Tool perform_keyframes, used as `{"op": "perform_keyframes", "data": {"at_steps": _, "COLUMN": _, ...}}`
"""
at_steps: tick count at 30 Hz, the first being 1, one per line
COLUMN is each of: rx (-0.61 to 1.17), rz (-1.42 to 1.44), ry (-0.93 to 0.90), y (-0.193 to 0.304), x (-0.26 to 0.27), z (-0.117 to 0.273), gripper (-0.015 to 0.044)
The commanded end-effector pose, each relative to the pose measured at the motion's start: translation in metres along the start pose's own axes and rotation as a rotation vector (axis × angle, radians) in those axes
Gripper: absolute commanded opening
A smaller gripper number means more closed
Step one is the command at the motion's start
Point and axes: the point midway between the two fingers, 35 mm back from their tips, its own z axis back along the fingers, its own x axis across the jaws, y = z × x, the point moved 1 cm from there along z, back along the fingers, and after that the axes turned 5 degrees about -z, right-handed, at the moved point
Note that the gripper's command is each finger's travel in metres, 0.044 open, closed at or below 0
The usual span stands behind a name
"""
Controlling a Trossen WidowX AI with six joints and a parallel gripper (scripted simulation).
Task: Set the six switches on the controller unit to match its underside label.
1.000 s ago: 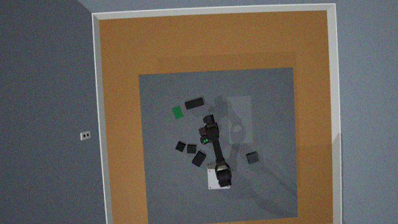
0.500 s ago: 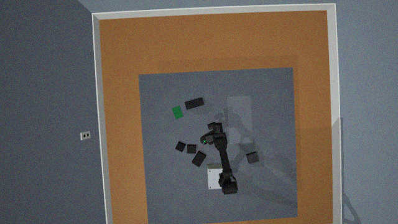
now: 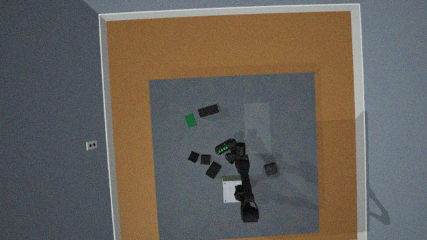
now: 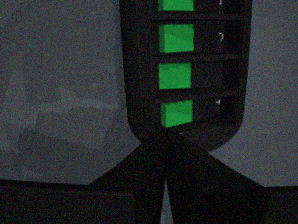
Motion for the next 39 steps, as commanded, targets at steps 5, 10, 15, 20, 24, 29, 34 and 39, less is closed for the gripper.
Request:
{"op": "perform_keyframes", "data": {"at_steps": 5, "rx": 0.017, "rz": 0.058, "ry": 0.045, "y": 0.001, "x": 0.030, "z": -0.002, "gripper": 0.0000}}
{"op": "perform_keyframes", "data": {"at_steps": 10, "rx": 0.017, "rz": 0.057, "ry": 0.045, "y": 0.001, "x": 0.031, "z": -0.005, "gripper": 0.0000}}
{"op": "perform_keyframes", "data": {"at_steps": 15, "rx": 0.016, "rz": 0.057, "ry": 0.045, "y": 0.002, "x": 0.032, "z": -0.013, "gripper": 0.0000}}
{"op": "perform_keyframes", "data": {"at_steps": 20, "rx": 0.015, "rz": 0.057, "ry": 0.044, "y": 0.003, "x": 0.034, "z": -0.021, "gripper": 0.0000}}
{"op": "perform_keyframes", "data": {"at_steps": 24, "rx": 0.014, "rz": 0.056, "ry": 0.044, "y": 0.003, "x": 0.035, "z": -0.027, "gripper": 0.0000}}
{"op": "perform_keyframes", "data": {"at_steps": 29, "rx": 0.013, "rz": 0.056, "ry": 0.043, "y": 0.003, "x": 0.037, "z": -0.035, "gripper": 0.0000}}
{"op": "perform_keyframes", "data": {"at_steps": 34, "rx": 0.012, "rz": 0.056, "ry": 0.043, "y": 0.004, "x": 0.040, "z": -0.043, "gripper": 0.0000}}
{"op": "perform_keyframes", "data": {"at_steps": 39, "rx": 0.011, "rz": 0.056, "ry": 0.042, "y": 0.004, "x": 0.042, "z": -0.050, "gripper": 0.0000}}
